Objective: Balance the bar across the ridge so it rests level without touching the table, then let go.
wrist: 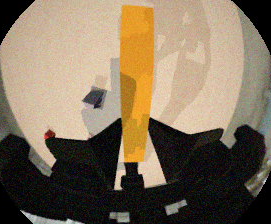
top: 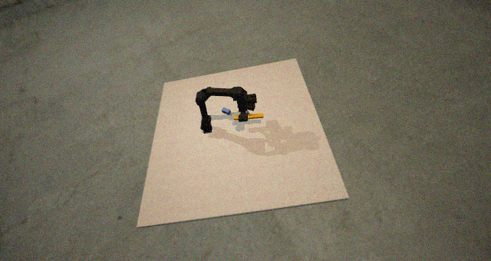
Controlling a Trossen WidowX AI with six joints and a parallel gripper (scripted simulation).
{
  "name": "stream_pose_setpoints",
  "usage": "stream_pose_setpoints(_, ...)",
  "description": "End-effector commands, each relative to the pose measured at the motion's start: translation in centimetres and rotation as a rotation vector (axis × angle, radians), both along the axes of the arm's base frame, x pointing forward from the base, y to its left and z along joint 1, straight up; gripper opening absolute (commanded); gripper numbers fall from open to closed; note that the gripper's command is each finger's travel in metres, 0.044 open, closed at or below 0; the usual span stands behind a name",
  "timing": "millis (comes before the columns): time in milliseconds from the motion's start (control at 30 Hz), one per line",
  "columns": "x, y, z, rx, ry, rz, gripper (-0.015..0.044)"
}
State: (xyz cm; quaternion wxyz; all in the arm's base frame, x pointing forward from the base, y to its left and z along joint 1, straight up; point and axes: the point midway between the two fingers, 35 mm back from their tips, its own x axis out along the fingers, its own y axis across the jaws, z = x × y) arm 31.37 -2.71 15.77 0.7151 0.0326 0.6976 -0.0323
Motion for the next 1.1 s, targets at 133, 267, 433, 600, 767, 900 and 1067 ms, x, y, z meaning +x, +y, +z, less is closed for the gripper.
stream_pose_setpoints(133,-0.2,3.0,0.3,0.004,-0.008,-0.106,0.0)
stream_pose_setpoints(267,-0.4,4.5,0.3,0.007,-0.008,-0.159,0.0)
stream_pose_setpoints(433,-0.6,6.4,0.3,0.011,-0.007,-0.225,0.0)
stream_pose_setpoints(600,-0.9,8.3,0.4,0.015,-0.007,-0.285,0.0)
stream_pose_setpoints(767,-1.2,10.0,0.4,0.018,-0.006,-0.335,0.0)
stream_pose_setpoints(900,-1.2,10.0,0.1,0.018,-0.006,-0.335,0.0)
stream_pose_setpoints(1067,-1.2,10.2,-0.6,0.018,-0.006,-0.335,0.0)
